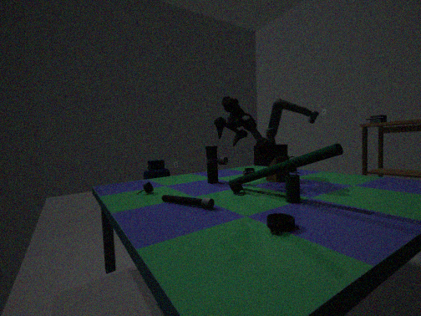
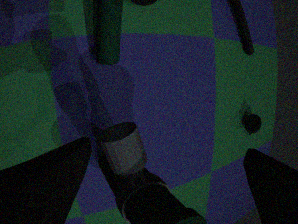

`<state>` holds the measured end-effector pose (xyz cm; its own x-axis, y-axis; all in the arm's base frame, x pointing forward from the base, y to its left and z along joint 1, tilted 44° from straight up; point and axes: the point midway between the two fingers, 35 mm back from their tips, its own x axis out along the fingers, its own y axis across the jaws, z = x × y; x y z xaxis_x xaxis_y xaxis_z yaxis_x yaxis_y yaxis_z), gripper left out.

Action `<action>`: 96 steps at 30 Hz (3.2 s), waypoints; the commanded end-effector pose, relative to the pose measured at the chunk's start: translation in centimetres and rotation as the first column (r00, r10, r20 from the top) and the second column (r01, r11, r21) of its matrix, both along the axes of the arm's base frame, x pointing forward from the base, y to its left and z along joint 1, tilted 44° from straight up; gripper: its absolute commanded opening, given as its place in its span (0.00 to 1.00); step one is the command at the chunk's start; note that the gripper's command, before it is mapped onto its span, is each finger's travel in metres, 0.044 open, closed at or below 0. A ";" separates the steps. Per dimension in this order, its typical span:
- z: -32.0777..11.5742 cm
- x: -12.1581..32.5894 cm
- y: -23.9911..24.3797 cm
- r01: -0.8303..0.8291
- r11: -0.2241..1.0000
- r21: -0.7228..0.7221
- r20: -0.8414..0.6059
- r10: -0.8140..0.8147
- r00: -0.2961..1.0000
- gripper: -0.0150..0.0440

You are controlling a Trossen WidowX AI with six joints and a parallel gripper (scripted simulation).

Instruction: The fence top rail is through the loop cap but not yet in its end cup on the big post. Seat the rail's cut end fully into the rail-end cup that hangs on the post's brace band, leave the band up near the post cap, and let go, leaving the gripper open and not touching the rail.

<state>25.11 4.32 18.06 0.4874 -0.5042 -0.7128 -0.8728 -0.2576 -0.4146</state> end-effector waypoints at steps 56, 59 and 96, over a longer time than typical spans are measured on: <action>-6.1 1.0 -9.0 -0.268 0.954 -0.134 -0.185 0.242 0.953 1.00; -6.4 1.2 -9.3 -0.268 0.954 -0.135 -0.185 0.242 0.953 1.00; -7.7 2.5 -10.2 -0.210 0.966 -0.150 -0.133 0.191 0.973 0.25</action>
